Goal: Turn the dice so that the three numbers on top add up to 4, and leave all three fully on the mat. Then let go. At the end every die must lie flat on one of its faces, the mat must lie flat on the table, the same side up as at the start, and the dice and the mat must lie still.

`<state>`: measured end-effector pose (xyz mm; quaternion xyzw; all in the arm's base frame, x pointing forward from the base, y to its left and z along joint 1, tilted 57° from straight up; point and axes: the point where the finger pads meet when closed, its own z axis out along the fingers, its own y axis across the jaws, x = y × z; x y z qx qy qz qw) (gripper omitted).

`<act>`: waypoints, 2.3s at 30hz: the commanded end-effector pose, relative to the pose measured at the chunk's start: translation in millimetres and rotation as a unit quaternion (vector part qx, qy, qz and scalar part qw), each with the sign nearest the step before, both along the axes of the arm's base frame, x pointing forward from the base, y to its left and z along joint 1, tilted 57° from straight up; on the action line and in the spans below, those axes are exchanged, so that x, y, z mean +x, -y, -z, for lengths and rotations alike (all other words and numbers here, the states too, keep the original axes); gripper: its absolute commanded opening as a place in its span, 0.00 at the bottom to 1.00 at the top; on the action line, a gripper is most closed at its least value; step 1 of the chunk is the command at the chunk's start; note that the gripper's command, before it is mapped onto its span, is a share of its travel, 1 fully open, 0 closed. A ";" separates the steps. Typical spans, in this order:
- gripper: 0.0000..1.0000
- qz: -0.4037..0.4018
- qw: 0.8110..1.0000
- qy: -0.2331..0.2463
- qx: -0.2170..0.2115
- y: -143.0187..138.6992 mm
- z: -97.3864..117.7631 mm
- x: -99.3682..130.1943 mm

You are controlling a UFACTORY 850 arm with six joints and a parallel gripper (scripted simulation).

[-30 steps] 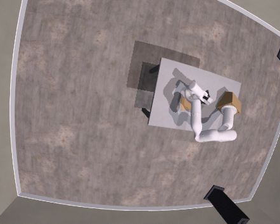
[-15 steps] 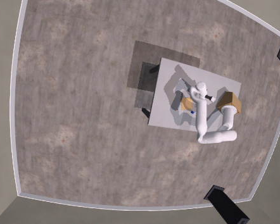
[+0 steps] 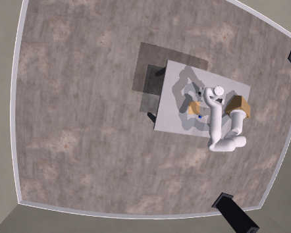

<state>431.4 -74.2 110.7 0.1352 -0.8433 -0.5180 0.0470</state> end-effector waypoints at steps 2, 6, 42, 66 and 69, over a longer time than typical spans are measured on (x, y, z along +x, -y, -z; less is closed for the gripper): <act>1.00 0.069 0.995 0.075 -0.005 14.1 4.5 18.8; 1.00 0.101 0.989 0.107 -0.015 25.0 6.8 27.5; 1.00 0.170 0.969 0.173 -0.052 43.2 21.3 47.8; 1.00 0.170 0.969 0.173 -0.052 -27.0 68.8 70.9; 1.00 0.170 0.969 0.173 -0.052 -27.0 68.8 70.9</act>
